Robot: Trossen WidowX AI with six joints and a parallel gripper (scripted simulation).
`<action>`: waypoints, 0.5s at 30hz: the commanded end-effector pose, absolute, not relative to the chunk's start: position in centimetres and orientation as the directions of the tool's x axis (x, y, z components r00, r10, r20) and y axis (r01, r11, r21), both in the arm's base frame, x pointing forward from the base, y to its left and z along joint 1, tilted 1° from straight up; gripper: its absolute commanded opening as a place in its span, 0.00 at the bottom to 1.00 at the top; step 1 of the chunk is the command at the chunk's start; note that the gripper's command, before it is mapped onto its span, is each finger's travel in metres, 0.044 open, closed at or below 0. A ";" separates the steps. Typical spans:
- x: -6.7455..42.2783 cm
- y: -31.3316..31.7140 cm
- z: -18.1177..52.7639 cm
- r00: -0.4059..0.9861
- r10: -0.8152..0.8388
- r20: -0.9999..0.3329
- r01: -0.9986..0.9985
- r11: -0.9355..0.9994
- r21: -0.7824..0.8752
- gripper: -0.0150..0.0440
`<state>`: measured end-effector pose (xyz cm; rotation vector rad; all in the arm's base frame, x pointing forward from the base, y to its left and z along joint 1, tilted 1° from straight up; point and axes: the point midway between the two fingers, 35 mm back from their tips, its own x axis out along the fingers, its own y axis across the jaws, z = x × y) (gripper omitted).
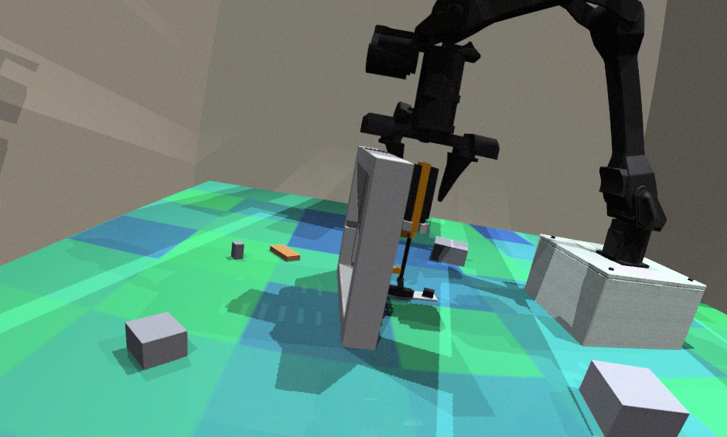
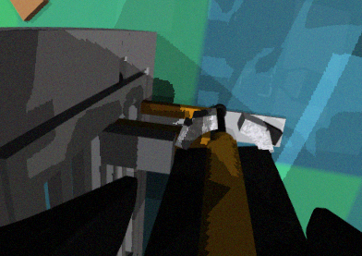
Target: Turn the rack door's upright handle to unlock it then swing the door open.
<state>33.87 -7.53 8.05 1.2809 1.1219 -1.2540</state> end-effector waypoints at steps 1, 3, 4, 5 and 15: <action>33.9 -7.5 8.0 0.038 -0.016 -0.999 0.997 0.073 0.037 0.76; 33.9 -7.5 8.0 0.038 -0.016 -0.999 0.985 0.171 0.035 0.76; 33.9 -7.5 8.0 0.038 -0.016 -0.999 0.975 0.220 0.033 0.76; 33.9 -7.5 8.0 0.038 -0.016 -0.999 0.963 0.268 0.032 0.76; 33.9 -7.5 8.0 0.038 -0.016 -0.999 0.720 0.694 0.016 0.76</action>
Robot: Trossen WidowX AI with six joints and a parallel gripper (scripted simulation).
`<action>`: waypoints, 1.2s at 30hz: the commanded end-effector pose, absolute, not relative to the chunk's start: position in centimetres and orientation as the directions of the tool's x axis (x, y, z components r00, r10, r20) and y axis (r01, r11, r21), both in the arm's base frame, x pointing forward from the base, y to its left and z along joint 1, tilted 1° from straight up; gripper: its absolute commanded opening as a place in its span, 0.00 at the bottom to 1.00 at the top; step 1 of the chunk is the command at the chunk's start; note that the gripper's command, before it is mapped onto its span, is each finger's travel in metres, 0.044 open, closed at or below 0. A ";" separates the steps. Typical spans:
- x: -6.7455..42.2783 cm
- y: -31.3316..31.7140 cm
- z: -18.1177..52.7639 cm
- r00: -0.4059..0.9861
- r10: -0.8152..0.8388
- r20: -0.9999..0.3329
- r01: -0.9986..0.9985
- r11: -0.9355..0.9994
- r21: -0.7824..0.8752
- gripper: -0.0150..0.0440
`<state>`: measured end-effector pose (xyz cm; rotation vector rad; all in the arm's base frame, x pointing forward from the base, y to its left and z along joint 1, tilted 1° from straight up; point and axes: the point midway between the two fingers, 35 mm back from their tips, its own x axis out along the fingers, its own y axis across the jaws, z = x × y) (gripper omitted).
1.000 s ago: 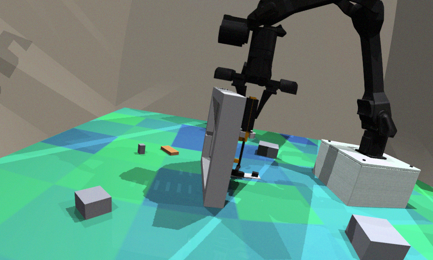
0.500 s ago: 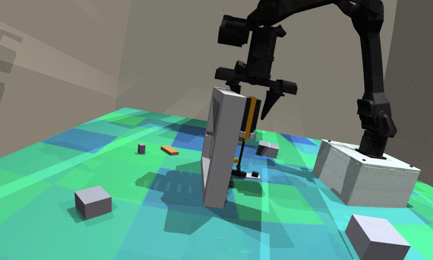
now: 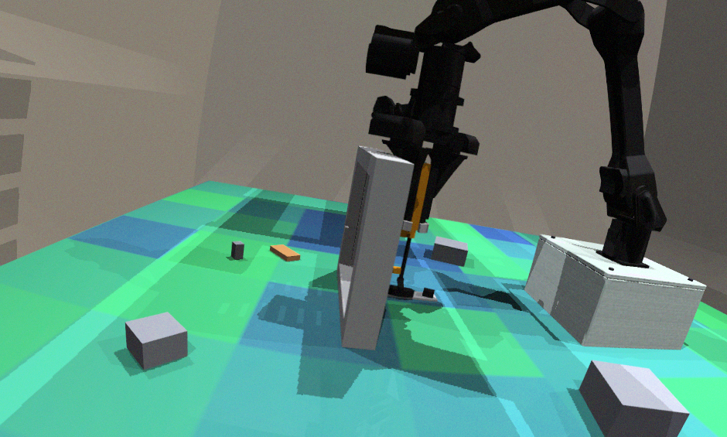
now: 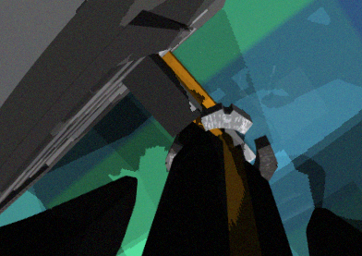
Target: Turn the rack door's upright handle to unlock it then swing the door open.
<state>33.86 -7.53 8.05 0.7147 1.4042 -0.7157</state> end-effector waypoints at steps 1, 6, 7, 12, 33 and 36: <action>33.9 -7.5 8.0 0.038 -0.016 -0.999 0.685 0.728 0.014 0.76; 33.9 -7.5 8.0 0.038 -0.016 -0.999 0.486 0.874 0.004 0.76; 33.9 -7.5 8.0 0.038 -0.016 -0.999 0.442 0.897 0.002 0.76; 33.9 -7.5 8.0 0.038 -0.016 -0.999 0.209 0.978 -0.008 0.76; 33.9 -7.5 8.0 0.038 -0.016 -0.999 -0.737 0.674 -0.039 0.76; 33.9 -7.5 8.0 0.038 -0.016 -0.999 -0.829 0.557 -0.041 0.76</action>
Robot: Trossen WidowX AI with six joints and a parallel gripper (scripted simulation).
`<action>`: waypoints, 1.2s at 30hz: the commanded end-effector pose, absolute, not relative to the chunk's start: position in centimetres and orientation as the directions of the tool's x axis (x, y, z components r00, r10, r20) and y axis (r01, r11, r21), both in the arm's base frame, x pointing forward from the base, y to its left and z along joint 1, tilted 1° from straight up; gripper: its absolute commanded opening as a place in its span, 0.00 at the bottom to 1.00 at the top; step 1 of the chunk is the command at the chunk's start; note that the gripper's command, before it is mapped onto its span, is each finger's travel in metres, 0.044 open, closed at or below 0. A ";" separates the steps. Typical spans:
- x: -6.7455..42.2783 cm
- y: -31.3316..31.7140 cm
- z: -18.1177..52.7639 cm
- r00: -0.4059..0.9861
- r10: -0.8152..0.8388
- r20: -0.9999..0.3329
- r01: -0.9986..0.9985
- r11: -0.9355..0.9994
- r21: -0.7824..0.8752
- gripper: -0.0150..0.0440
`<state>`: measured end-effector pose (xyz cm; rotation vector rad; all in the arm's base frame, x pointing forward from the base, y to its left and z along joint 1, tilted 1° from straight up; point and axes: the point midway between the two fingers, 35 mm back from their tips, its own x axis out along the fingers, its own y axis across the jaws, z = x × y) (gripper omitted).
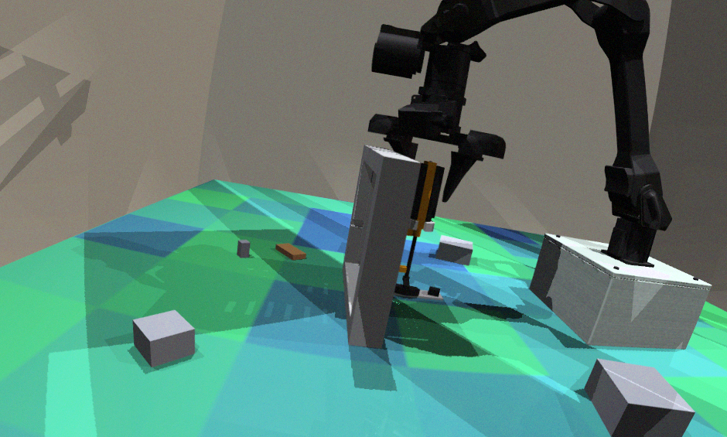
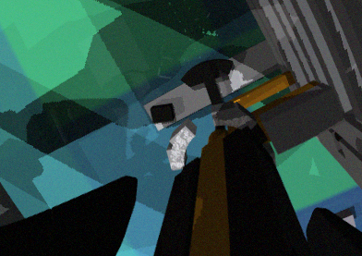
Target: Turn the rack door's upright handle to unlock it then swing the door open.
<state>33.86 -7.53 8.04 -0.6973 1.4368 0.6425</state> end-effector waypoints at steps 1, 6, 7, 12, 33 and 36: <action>33.9 -7.5 8.0 0.038 -0.016 -0.999 -0.856 0.516 -0.041 0.76; 33.9 -7.5 8.0 0.038 -0.016 -0.999 -0.956 0.290 -0.041 0.76; 33.9 -7.5 8.0 0.038 -0.016 -0.999 -0.969 0.242 -0.041 0.76; 33.9 -7.5 8.0 0.038 -0.016 -0.999 -0.999 -0.003 -0.038 0.76; 33.9 -7.5 8.0 0.038 -0.016 -0.999 -0.991 -0.126 -0.035 0.60; 33.9 -7.5 8.0 0.038 -0.016 -0.999 -0.991 -0.126 -0.035 0.57</action>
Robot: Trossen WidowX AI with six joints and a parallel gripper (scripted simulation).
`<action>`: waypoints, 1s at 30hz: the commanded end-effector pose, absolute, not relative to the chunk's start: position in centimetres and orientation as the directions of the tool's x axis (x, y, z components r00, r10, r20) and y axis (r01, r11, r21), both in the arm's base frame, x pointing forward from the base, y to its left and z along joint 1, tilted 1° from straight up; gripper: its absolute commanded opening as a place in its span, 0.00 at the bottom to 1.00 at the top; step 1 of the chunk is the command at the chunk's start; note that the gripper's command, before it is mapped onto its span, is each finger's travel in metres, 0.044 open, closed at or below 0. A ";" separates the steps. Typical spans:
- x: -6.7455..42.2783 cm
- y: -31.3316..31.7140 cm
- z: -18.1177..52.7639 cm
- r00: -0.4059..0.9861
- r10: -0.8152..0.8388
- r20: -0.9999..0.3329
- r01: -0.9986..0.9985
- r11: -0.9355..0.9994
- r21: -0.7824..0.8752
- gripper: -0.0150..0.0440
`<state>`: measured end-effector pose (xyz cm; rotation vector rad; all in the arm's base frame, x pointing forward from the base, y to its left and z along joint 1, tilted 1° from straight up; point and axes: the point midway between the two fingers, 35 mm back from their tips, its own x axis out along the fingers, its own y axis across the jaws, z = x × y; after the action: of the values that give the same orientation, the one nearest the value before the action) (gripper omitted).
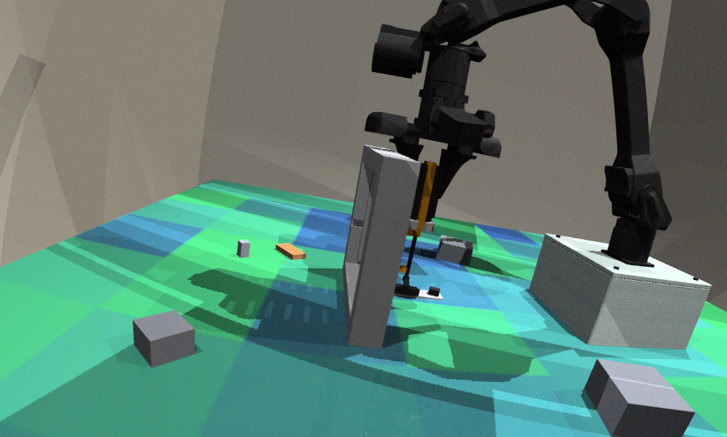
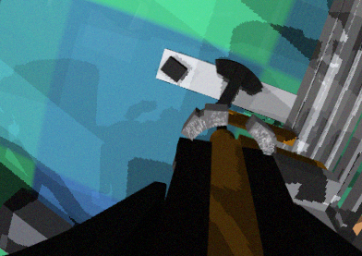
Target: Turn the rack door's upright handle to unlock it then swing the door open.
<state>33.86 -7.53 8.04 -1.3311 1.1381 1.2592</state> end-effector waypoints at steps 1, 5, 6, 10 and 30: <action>33.9 -7.5 8.0 0.038 -0.016 -0.999 -0.991 -0.126 -0.035 0.56; 33.9 -7.5 8.0 0.038 -0.016 -0.999 -0.991 -0.126 -0.035 0.51; 33.9 -7.5 8.0 0.038 -0.016 -0.999 -0.991 -0.126 -0.035 0.50; 33.9 -7.5 8.0 0.038 -0.016 -0.999 -0.991 -0.126 -0.035 0.45; 33.7 -7.4 7.9 0.038 -0.016 -0.999 -0.997 -0.074 -0.036 0.30</action>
<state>33.86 -7.52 8.01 -1.3229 1.1431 1.2508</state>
